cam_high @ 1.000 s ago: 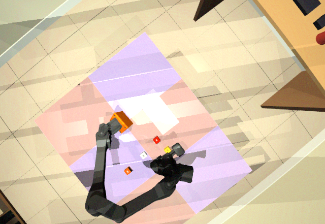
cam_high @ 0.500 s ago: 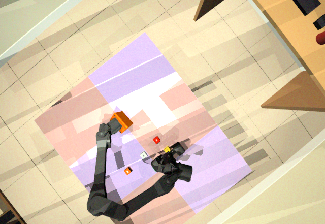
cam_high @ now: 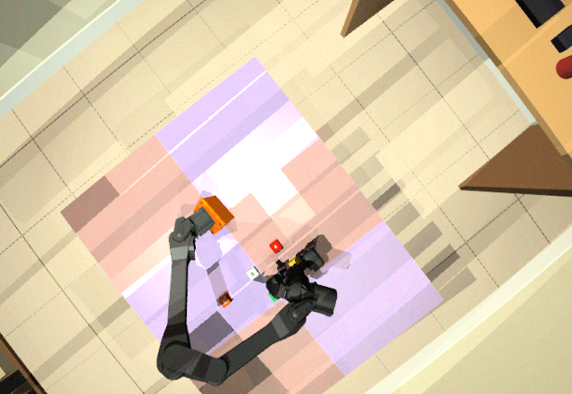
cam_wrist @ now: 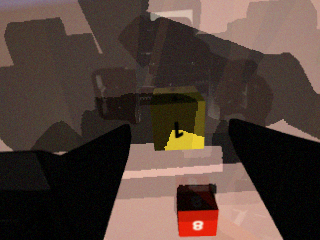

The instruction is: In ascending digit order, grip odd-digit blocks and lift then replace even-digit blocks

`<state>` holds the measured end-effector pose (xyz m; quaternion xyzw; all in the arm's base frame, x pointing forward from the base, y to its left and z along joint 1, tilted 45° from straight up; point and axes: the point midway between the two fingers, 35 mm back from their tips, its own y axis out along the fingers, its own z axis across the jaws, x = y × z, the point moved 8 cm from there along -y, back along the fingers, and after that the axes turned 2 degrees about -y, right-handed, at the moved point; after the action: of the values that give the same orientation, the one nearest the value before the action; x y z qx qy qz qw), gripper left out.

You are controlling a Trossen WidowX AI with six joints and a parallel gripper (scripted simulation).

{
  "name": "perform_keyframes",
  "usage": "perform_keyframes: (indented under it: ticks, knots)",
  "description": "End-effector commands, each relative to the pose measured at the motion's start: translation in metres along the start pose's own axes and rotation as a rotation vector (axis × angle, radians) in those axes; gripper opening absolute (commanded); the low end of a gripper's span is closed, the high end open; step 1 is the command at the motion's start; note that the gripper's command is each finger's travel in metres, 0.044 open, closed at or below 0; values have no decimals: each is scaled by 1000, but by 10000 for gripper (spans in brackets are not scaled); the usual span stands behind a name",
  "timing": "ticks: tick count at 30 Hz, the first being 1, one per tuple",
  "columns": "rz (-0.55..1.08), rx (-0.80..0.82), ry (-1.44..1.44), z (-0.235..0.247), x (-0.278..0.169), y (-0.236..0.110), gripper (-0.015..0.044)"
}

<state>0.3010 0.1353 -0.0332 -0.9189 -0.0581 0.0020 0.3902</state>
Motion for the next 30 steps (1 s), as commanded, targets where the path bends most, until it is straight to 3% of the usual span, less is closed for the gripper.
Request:
perform_keyframes:
  ticks: [1, 4, 19, 30]
  knots:
    - [-1, -4, -5, 0, -1, 1, 190]
    - [-1, -4, -5, 0, -1, 1, 120]
    - [-1, -4, -5, 0, -1, 1, 120]
    - [-1, -4, -5, 0, -1, 1, 400]
